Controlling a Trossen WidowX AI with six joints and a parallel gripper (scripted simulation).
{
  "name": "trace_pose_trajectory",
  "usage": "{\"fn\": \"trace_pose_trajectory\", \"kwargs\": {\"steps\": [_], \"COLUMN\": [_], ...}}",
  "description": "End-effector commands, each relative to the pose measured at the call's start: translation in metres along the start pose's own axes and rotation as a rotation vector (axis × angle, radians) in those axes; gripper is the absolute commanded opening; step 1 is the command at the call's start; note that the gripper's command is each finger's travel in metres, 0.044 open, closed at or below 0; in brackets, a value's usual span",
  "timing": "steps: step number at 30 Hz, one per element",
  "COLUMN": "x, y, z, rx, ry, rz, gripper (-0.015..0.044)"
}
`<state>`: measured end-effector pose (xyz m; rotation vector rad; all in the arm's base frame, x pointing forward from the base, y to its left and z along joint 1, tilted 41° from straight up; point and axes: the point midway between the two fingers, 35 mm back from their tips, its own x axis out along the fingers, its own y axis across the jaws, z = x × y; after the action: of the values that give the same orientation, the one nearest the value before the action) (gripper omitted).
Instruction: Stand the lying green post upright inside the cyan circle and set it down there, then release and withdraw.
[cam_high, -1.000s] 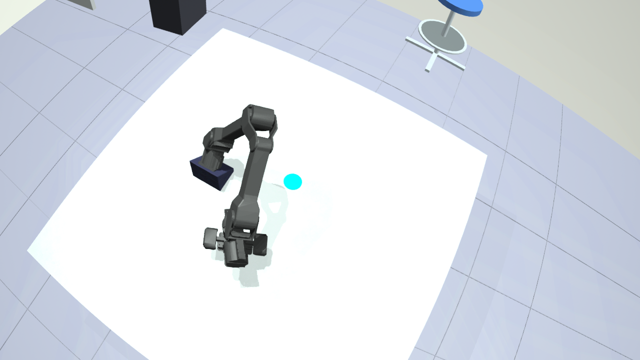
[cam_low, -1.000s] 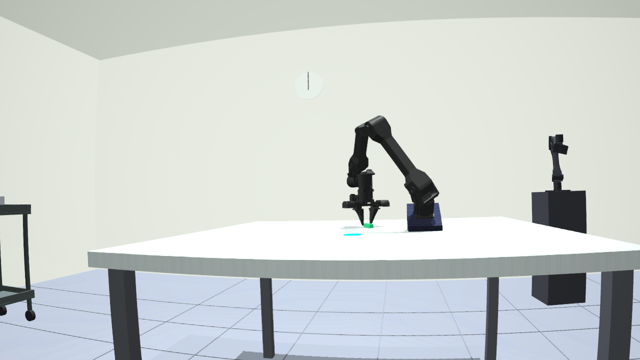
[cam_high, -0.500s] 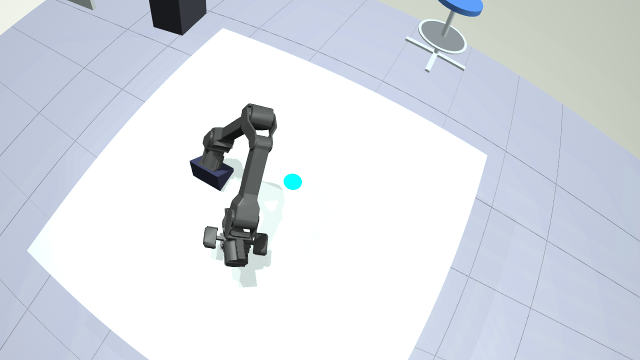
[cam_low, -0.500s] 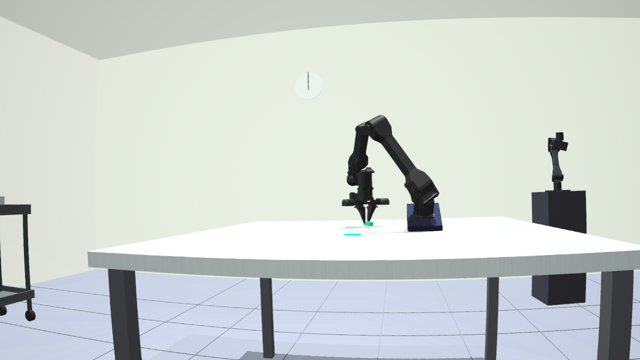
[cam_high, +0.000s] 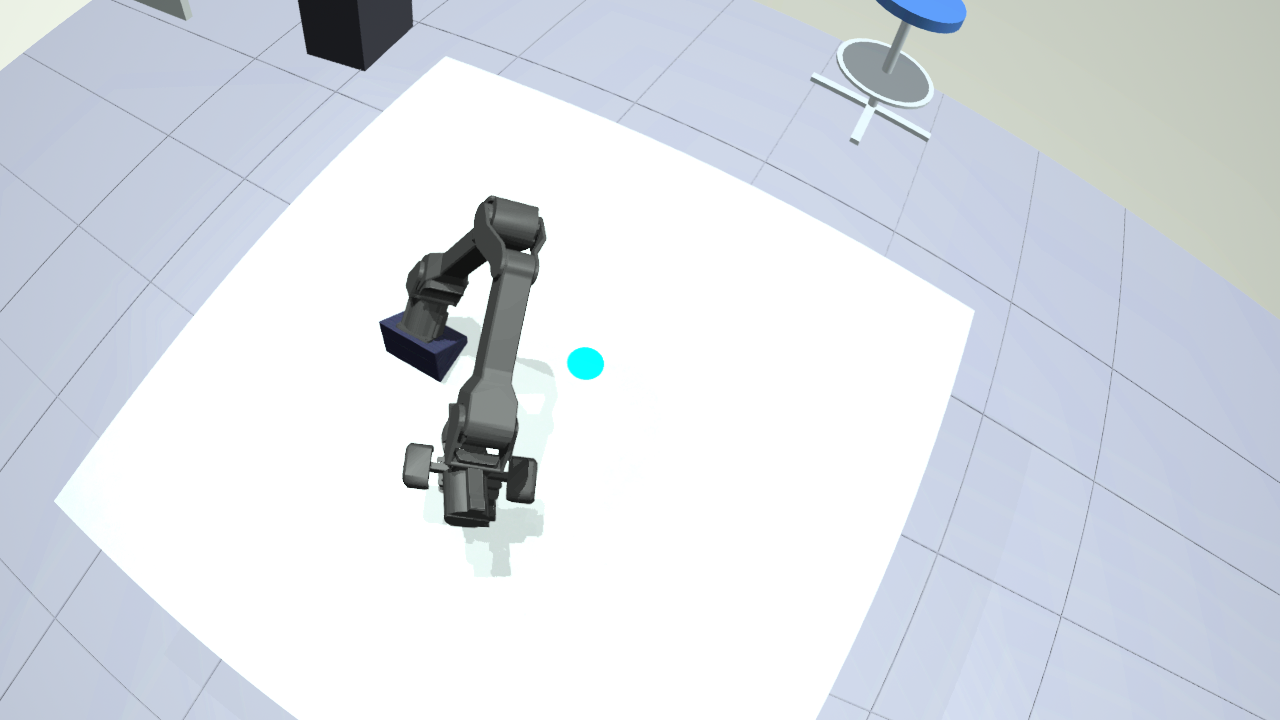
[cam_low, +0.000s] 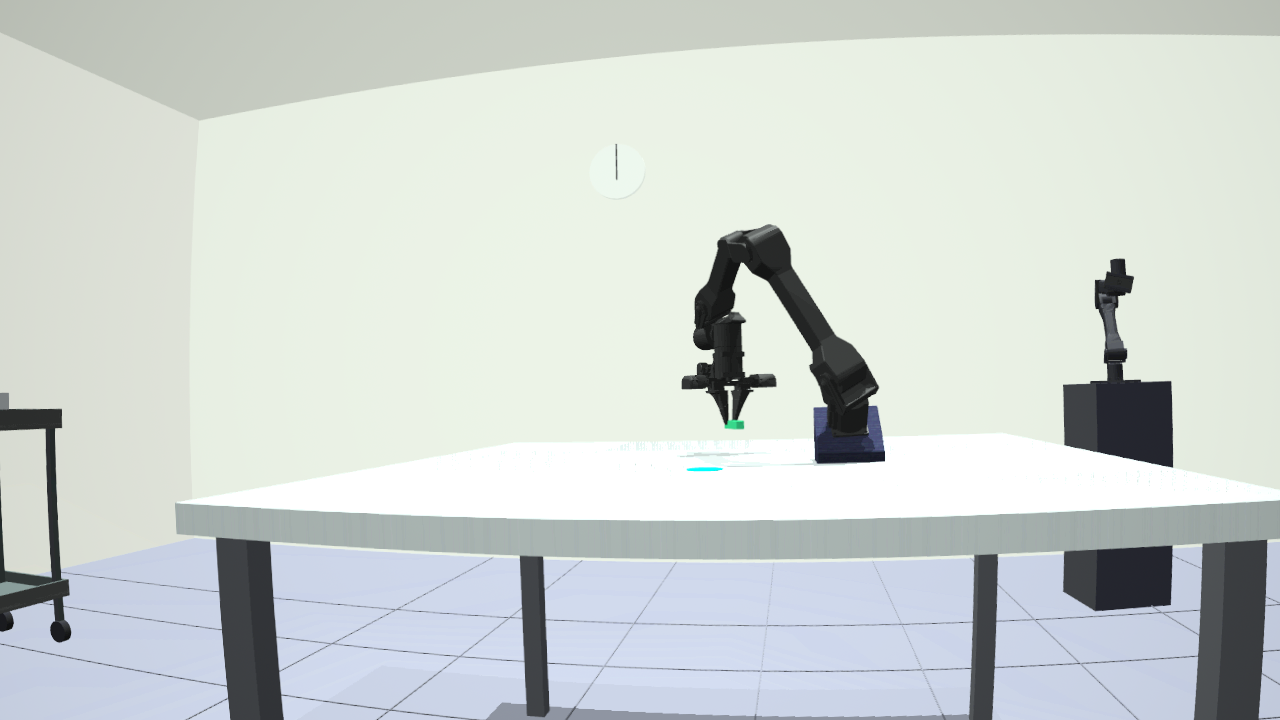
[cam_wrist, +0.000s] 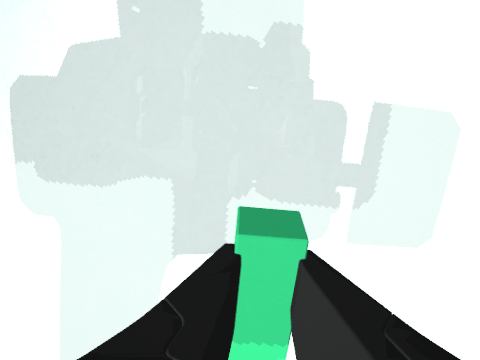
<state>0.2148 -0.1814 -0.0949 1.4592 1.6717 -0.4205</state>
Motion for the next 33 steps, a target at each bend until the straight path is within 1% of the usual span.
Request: {"fn": "trace_pose_trajectory", "kwargs": {"steps": [1, 16, 22, 33], "x": [-0.014, -0.061, -0.065, -0.074], "y": [0.000, -0.003, -0.001, 0.027], "z": [0.001, -0.004, -0.006, -0.027], "rx": [-0.007, -0.008, -0.013, -0.088], "ry": [-0.010, -0.007, -0.007, -0.018], "rz": [-0.003, -0.001, -0.002, -0.007], "gripper": [0.0023, 0.0023, 0.0023, 0.0023]}}
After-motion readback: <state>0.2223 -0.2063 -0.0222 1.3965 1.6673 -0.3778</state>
